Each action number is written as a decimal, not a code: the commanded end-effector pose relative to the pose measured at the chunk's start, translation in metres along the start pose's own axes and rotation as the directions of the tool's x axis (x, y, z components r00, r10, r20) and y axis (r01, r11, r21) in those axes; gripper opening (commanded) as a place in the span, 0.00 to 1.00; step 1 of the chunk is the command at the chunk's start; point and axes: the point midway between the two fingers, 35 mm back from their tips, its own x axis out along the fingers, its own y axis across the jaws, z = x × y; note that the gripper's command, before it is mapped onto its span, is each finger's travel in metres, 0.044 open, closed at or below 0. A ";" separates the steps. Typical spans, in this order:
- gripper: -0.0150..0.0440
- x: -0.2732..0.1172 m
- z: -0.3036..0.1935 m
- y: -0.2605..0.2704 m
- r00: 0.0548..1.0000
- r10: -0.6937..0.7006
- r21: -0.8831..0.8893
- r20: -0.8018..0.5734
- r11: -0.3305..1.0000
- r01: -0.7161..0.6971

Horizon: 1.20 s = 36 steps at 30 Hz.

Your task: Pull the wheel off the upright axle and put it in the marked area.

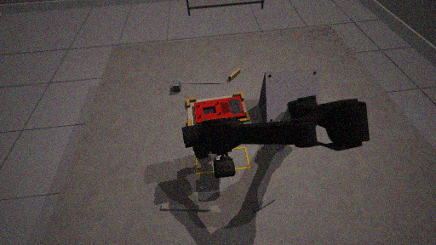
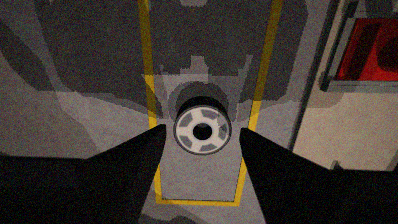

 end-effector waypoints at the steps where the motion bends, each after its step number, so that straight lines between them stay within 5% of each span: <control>1: 0.76 -0.020 0.003 0.000 1.000 -0.001 -0.004 0.008 1.000 0.001; 8: 0.76 -0.057 0.001 0.000 1.000 0.001 0.002 0.009 1.000 -0.001; 14: 1.00 -0.088 -0.049 -0.032 1.000 -0.015 0.009 0.007 1.000 0.015; 18: 1.00 -0.101 -0.080 -0.040 1.000 -0.003 0.007 0.003 1.000 0.003; 36: 1.00 -0.101 -0.080 -0.040 1.000 -0.003 0.007 0.003 1.000 0.003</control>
